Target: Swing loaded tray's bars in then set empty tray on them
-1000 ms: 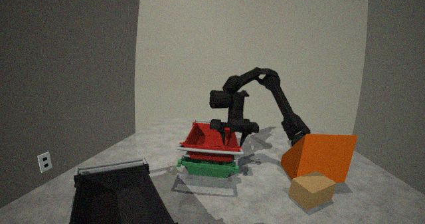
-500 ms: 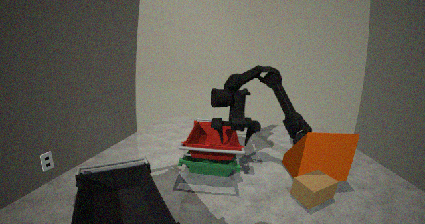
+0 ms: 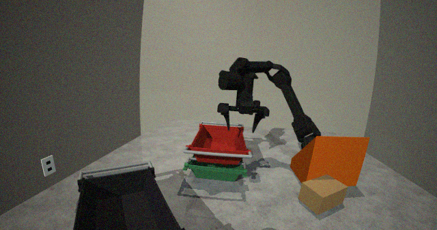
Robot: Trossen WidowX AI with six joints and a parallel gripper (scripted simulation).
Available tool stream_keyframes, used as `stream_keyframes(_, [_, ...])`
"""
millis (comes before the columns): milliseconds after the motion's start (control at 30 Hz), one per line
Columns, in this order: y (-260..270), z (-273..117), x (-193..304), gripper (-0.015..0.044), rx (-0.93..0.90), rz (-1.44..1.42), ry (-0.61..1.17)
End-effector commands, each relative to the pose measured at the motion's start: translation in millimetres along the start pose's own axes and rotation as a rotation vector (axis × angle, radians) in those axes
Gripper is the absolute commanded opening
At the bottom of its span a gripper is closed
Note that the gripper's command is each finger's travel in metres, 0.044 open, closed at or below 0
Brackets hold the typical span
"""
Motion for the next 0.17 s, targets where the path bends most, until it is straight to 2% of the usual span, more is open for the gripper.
stream_keyframes(0, [1,-19,-1,0.044,0.0,-0.006,-0.004])
stream_keyframes(133, [4,-39,1,0.044,0.003,-0.014,-0.001])
Point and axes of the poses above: the point midway between the two fingers, 35 mm back from their tips, its own z axis out along the fingers, its own y axis across the jaws, x = y × z, the point moved 6 cm from there along -z, back along the fingers, and after that the axes turned 10 degrees about z, right-handed, at the moved point
